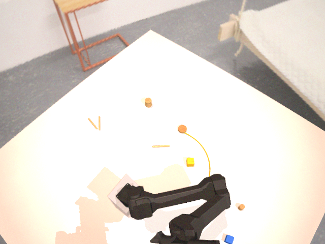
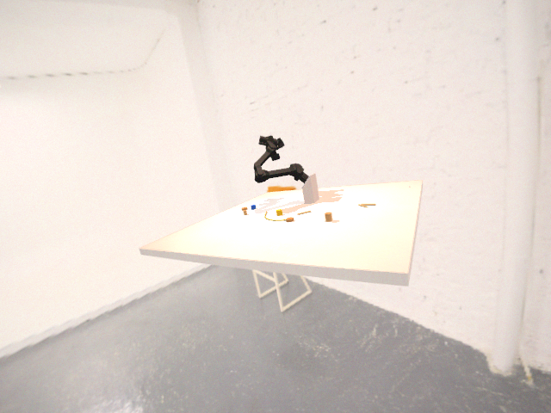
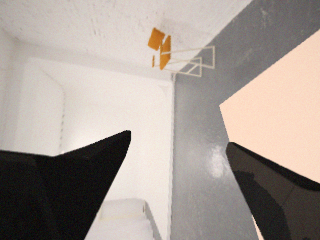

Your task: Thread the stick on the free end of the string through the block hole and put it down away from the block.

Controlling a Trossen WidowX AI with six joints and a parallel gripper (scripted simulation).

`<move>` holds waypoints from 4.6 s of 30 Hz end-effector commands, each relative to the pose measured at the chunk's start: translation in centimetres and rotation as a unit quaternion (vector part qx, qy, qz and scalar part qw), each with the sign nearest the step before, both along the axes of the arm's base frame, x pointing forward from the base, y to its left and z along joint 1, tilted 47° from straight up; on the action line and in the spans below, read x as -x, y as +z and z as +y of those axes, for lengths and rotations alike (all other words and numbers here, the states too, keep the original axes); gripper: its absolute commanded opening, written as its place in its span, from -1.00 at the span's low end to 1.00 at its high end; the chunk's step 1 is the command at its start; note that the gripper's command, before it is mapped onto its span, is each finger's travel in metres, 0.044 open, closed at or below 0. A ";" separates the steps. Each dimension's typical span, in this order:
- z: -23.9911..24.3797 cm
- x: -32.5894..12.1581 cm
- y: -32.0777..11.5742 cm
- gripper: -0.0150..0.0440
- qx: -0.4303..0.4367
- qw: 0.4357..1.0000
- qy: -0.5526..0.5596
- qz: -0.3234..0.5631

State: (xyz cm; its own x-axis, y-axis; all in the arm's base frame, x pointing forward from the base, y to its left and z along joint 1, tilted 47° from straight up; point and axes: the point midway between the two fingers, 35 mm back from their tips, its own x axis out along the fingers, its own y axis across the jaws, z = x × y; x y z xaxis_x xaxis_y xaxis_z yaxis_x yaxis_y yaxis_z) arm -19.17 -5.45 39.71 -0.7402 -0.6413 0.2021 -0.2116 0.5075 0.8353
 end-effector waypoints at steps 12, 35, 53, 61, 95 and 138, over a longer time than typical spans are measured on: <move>12.1 4.4 -1.7 1.00 -0.078 0.952 -0.296 0.014; 39.5 -14.8 -14.5 1.00 -0.387 0.501 -0.689 -0.353; 32.2 -41.4 -26.6 1.00 -0.371 0.281 -0.398 -0.790; 21.2 -48.4 -30.8 1.00 -0.273 0.336 -0.177 -0.884; -3.4 -47.7 -34.8 0.56 -0.082 0.688 0.145 -0.706; -3.4 -47.7 -34.9 0.13 -0.083 0.687 0.142 -0.707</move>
